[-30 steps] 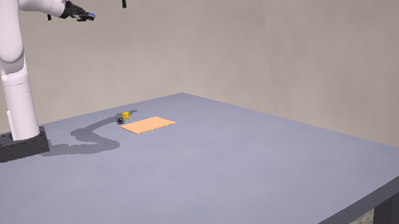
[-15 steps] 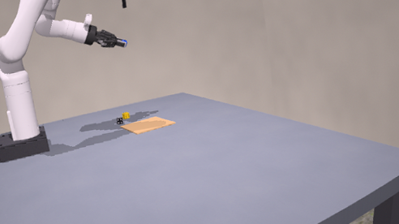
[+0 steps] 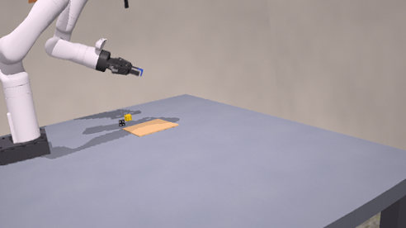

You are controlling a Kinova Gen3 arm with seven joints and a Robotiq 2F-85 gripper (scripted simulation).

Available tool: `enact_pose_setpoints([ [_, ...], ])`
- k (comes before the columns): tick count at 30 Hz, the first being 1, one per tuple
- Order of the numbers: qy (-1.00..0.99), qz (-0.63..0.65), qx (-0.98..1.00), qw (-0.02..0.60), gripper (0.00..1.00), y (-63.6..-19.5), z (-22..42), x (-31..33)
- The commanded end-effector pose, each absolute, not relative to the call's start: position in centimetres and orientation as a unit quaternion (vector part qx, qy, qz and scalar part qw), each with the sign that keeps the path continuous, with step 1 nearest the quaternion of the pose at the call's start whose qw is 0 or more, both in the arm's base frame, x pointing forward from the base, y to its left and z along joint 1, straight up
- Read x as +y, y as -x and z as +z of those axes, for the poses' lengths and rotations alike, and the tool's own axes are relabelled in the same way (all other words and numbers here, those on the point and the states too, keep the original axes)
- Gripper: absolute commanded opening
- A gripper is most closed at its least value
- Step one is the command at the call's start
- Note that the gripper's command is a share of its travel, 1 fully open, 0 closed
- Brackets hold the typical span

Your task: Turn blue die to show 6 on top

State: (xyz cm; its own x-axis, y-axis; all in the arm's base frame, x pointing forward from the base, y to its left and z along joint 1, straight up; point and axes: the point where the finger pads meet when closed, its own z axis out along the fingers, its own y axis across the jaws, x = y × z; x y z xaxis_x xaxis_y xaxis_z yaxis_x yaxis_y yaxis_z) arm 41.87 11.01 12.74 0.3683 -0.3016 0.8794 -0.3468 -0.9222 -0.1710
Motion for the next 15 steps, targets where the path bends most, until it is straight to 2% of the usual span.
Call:
enact_pose_setpoints([
  [1,-0.834,0.511,-0.202,0.06,0.15,-41.6,9.6,7.8],
  [7,-0.83,0.502,-0.22,0.104,0.15,-41.1,7.5,3.1],
  [15,-0.827,0.497,-0.23,0.129,0.15,-40.6,6.4,0.3],
])
